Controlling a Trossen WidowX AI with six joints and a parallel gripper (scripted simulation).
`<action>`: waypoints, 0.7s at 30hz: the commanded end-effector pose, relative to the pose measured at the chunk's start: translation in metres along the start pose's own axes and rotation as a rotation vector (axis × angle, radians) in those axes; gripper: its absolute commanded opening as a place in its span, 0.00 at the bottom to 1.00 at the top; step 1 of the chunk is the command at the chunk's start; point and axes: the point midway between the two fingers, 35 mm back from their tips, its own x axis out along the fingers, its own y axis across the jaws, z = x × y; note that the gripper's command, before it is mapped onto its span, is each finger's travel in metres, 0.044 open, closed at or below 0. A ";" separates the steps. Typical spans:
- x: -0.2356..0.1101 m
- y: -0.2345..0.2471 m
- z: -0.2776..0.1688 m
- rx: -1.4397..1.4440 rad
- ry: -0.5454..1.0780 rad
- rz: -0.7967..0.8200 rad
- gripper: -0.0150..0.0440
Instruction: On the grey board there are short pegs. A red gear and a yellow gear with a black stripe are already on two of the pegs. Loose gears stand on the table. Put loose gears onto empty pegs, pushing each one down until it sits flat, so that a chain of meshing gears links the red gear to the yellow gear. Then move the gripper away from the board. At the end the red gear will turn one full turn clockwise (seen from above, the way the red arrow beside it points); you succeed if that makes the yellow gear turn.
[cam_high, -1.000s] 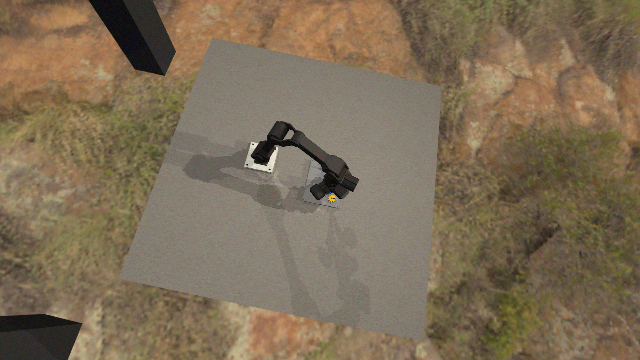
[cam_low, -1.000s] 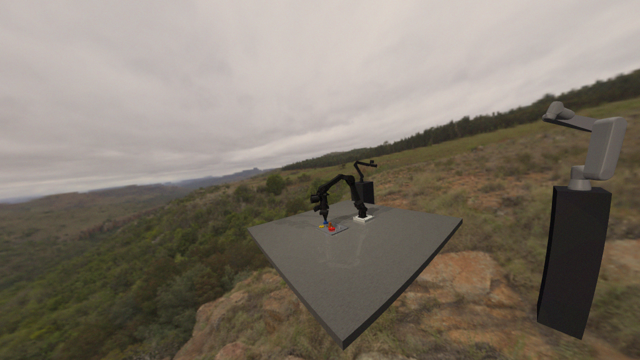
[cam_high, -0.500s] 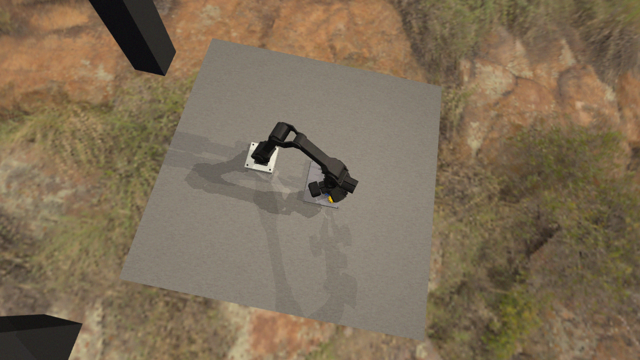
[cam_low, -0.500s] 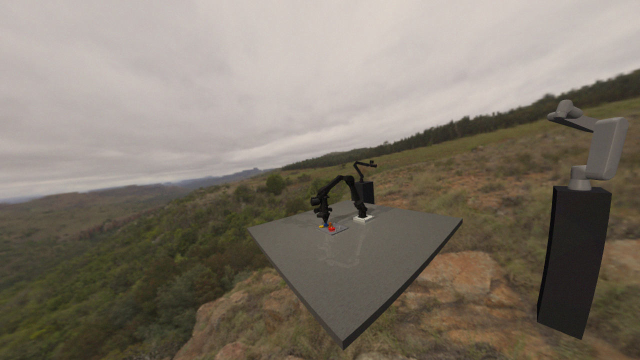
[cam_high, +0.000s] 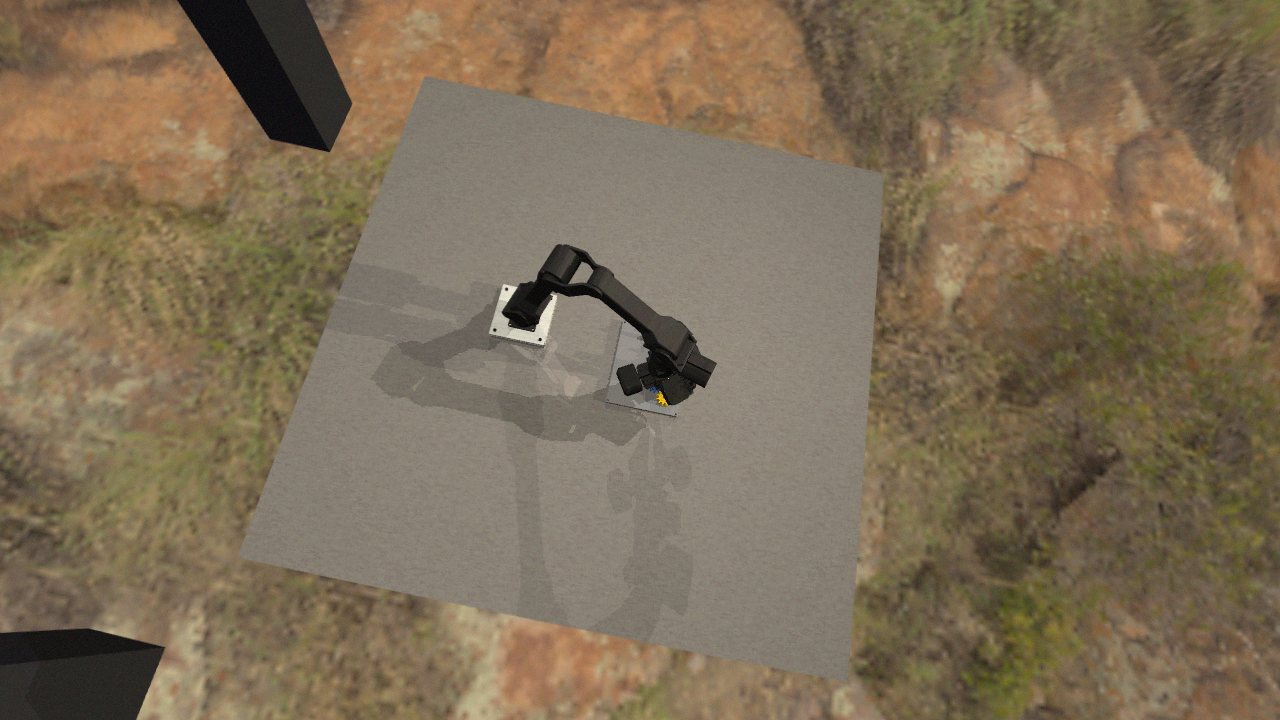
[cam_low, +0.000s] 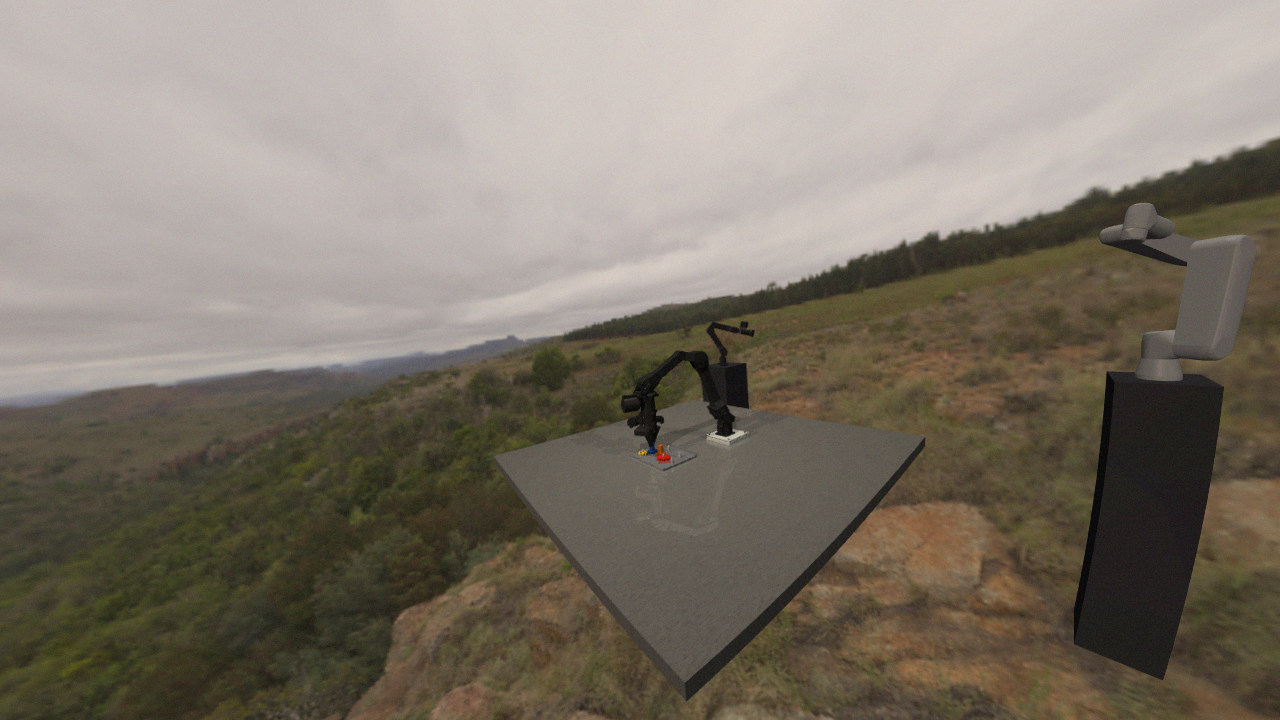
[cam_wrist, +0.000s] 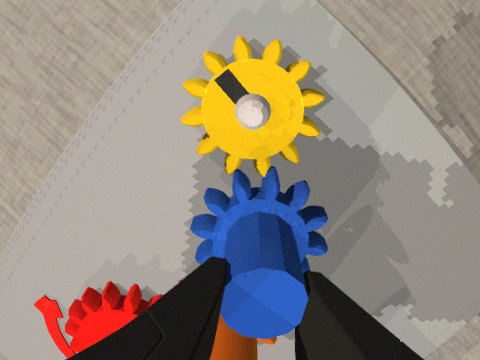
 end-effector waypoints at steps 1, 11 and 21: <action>0.001 -0.001 0.000 -0.091 -0.002 -0.004 0.25; 0.002 -0.001 0.001 -0.337 -0.001 -0.004 0.25; 0.004 0.000 0.000 -0.189 -0.002 -0.004 0.25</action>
